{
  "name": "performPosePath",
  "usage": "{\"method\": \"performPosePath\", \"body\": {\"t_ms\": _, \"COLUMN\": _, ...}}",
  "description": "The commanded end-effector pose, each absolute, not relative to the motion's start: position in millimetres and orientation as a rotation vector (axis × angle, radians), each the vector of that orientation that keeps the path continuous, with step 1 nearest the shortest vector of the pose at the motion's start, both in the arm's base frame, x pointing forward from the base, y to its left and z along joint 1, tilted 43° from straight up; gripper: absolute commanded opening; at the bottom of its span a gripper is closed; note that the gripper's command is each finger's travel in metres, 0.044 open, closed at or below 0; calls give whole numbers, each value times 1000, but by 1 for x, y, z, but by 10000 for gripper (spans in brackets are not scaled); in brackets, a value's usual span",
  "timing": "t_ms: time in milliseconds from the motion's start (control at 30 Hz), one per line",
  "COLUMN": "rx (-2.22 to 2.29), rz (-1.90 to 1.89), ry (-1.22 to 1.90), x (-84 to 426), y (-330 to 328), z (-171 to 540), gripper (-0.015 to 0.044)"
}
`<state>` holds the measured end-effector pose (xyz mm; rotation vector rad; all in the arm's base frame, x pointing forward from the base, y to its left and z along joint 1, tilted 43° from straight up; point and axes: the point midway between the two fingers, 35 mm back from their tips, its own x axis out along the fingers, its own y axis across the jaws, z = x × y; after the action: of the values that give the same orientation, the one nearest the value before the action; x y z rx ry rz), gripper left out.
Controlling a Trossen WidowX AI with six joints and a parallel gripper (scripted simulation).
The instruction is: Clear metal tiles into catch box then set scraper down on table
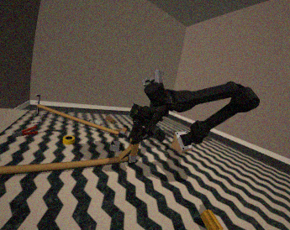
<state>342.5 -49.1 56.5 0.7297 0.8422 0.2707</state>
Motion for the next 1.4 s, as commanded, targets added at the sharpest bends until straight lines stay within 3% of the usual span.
{"method": "performPosePath", "body": {"t_ms": 0, "rx": 730, "rz": 270, "ry": 842, "x": 343, "y": -49, "z": 57, "gripper": 0}}
{"method": "performPosePath", "body": {"t_ms": 1367, "rx": 721, "rz": 280, "ry": 844, "x": 340, "y": -48, "z": 58, "gripper": 0}}
